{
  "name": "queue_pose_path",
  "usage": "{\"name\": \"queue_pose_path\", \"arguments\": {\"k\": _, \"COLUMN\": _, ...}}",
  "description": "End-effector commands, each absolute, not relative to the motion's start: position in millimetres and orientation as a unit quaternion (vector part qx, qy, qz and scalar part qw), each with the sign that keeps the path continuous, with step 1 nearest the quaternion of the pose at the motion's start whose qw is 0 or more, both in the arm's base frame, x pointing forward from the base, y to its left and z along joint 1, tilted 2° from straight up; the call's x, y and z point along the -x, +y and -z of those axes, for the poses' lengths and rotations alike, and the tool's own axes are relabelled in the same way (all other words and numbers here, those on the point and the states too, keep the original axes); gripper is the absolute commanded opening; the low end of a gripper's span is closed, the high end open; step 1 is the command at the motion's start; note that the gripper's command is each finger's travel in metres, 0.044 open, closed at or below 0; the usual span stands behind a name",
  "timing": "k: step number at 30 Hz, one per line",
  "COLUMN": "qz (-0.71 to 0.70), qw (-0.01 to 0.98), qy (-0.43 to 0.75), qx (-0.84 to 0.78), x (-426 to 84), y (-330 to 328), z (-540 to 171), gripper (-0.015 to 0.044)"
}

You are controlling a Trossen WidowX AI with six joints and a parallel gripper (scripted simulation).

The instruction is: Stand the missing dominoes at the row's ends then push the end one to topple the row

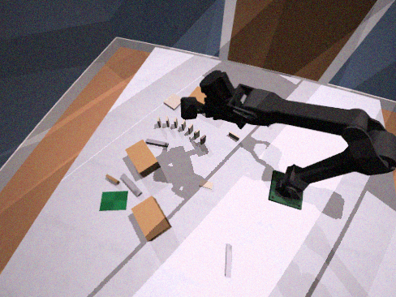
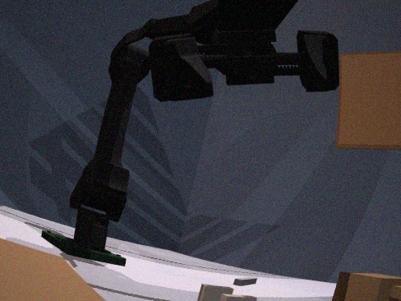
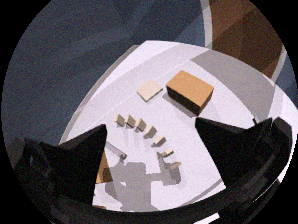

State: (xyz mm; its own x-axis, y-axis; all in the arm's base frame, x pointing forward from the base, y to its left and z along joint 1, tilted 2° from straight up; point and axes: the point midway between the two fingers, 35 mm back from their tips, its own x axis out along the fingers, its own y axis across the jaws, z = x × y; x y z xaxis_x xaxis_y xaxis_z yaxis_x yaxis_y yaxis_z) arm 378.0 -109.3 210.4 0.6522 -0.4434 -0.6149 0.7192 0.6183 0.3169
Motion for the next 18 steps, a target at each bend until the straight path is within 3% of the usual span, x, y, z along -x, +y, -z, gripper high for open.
{"name": "queue_pose_path", "arguments": {"k": 1, "qz": 0.268, "qw": 0.864, "qy": 0.365, "qx": -0.218, "x": -383, "y": -64, "z": -179, "gripper": 0.0440}}
{"name": "queue_pose_path", "arguments": {"k": 11, "qz": 0.012, "qw": 0.741, "qy": 0.671, "qx": -0.012, "x": -331, "y": 70, "z": -107, "gripper": 0.0440}}
{"name": "queue_pose_path", "arguments": {"k": 18, "qz": -0.027, "qw": 0.708, "qy": 0.705, "qx": 0.016, "x": -315, "y": 81, "z": -101, "gripper": 0.0440}}
